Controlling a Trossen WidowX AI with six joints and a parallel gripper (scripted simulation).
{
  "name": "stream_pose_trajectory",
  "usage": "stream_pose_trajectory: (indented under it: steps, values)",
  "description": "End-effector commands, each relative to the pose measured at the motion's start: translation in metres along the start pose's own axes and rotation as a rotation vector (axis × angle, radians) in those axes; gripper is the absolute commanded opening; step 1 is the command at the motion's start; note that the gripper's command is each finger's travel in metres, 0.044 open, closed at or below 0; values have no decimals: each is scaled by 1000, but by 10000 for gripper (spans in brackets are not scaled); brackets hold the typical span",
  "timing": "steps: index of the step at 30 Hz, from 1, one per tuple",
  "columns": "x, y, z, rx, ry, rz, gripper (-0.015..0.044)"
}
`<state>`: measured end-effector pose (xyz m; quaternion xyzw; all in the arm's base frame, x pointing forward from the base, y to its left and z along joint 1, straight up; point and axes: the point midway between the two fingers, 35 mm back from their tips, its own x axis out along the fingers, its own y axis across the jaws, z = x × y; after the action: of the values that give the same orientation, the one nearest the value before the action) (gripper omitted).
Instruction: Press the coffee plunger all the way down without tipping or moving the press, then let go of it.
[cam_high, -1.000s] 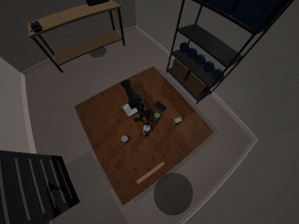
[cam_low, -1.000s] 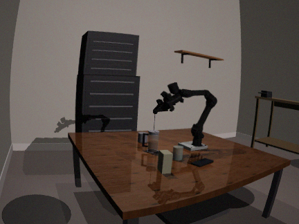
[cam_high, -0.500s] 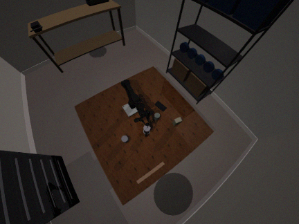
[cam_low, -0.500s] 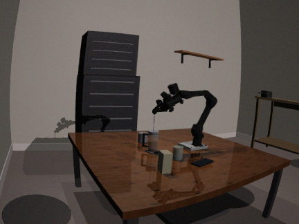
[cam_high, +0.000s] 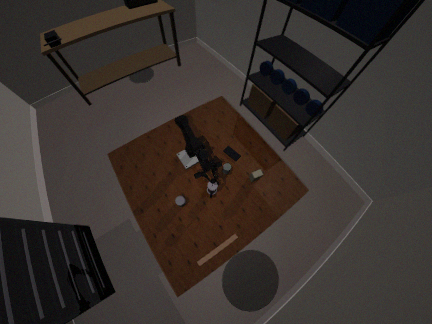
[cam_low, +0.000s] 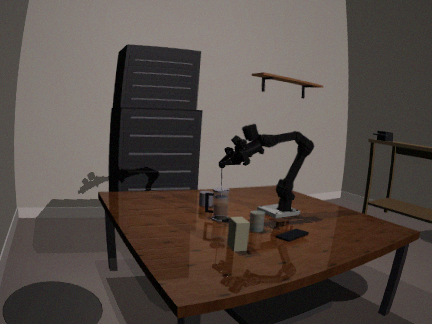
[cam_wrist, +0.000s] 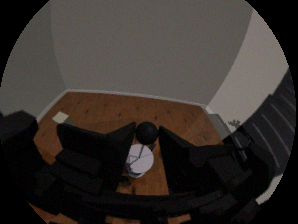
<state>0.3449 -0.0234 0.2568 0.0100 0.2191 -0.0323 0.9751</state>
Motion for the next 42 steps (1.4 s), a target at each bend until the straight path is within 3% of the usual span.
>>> stream_pose_trajectory:
  steps: [1,42]
  values:
    - [11,0,-26,-3,61,1,121]
    - [48,0,-72,-3,60,1,121]
